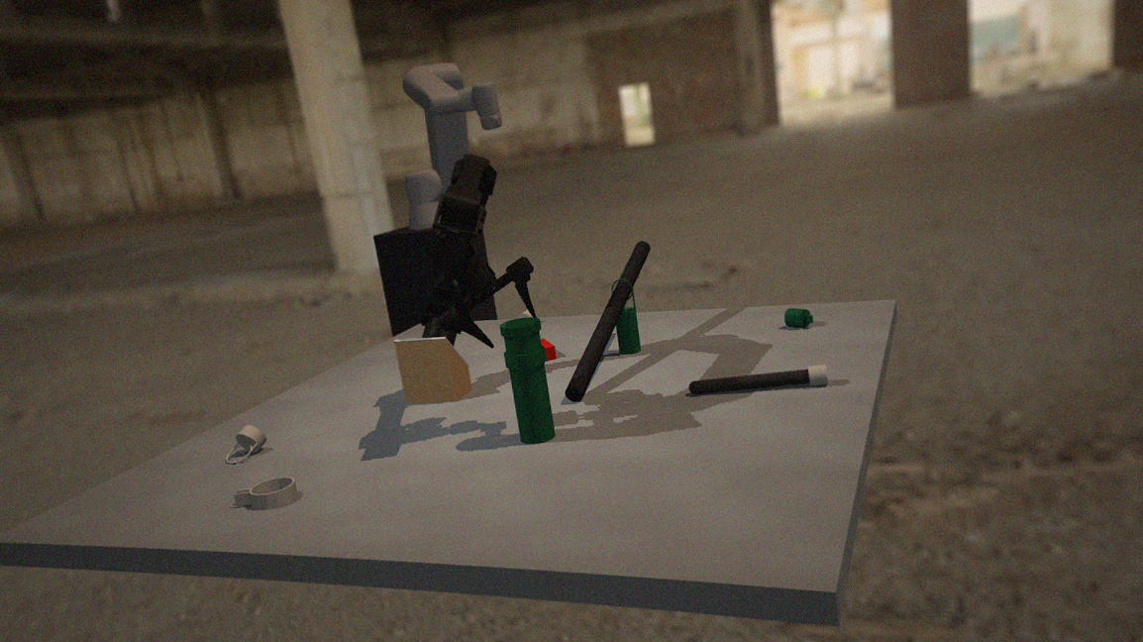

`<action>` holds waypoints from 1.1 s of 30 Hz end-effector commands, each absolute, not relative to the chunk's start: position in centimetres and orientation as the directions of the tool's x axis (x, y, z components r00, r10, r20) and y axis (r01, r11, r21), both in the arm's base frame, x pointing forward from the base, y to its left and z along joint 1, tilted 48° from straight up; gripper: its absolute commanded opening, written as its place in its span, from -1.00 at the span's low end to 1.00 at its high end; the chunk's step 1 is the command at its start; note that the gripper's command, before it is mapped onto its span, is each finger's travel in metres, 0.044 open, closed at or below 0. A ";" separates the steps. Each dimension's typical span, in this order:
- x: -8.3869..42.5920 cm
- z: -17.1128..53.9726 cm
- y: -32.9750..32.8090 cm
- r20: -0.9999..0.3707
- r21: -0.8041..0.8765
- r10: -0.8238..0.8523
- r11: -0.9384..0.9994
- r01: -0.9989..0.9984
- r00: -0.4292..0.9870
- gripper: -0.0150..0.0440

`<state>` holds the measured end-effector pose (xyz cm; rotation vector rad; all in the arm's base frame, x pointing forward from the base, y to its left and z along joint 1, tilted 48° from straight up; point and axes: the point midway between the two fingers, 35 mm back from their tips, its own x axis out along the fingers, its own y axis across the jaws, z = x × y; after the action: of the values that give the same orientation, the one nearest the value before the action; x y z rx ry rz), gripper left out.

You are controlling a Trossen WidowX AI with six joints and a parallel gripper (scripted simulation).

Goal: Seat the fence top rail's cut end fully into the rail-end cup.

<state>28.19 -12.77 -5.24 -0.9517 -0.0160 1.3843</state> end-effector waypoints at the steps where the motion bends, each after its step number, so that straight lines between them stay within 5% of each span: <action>1: 28.4 -5.7 -11.9 -0.498 -0.573 0.832 -0.102 -0.813 0.246 1.00; 33: 29.5 -8.0 -7.5 -0.439 -0.614 0.857 -0.066 -0.787 0.271 1.00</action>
<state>29.58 -8.14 -7.72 -0.9386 -0.0886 1.3494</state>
